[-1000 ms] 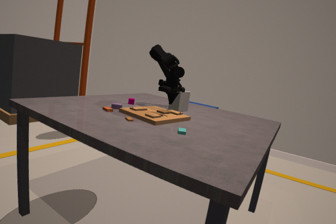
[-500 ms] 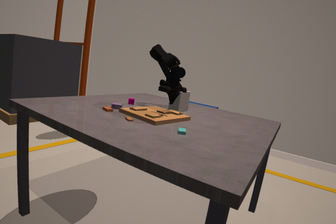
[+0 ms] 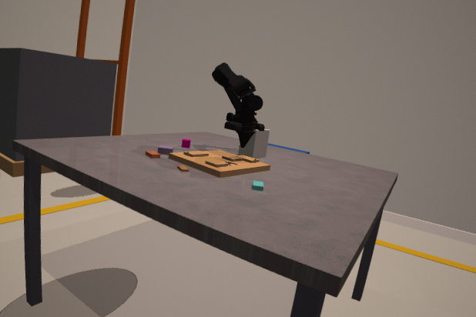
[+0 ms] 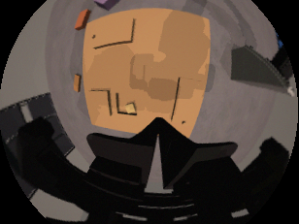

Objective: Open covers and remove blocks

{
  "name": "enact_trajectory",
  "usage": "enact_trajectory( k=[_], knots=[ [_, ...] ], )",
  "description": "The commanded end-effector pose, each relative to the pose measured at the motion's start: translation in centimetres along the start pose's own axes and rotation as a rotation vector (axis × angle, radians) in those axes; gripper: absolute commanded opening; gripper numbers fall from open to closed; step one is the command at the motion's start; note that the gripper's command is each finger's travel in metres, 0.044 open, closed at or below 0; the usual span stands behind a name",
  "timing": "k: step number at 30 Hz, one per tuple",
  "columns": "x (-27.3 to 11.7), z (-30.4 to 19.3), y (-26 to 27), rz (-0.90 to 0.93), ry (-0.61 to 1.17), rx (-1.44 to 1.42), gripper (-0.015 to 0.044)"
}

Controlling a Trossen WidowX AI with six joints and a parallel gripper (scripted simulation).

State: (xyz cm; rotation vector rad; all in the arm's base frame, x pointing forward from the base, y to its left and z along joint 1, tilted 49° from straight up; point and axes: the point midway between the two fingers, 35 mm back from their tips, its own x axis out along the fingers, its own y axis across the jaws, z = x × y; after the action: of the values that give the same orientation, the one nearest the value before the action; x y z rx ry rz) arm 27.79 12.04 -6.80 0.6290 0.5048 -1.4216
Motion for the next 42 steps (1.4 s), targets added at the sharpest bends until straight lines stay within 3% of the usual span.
enact_trajectory(
  k=[1,42],
  knots=[
    [0.1,-0.1,0.0,-0.001,0.003,0.006,0.0000],
    [4.2,-0.1,0.1,-0.001,0.002,0.006,0.0000]
  ],
)
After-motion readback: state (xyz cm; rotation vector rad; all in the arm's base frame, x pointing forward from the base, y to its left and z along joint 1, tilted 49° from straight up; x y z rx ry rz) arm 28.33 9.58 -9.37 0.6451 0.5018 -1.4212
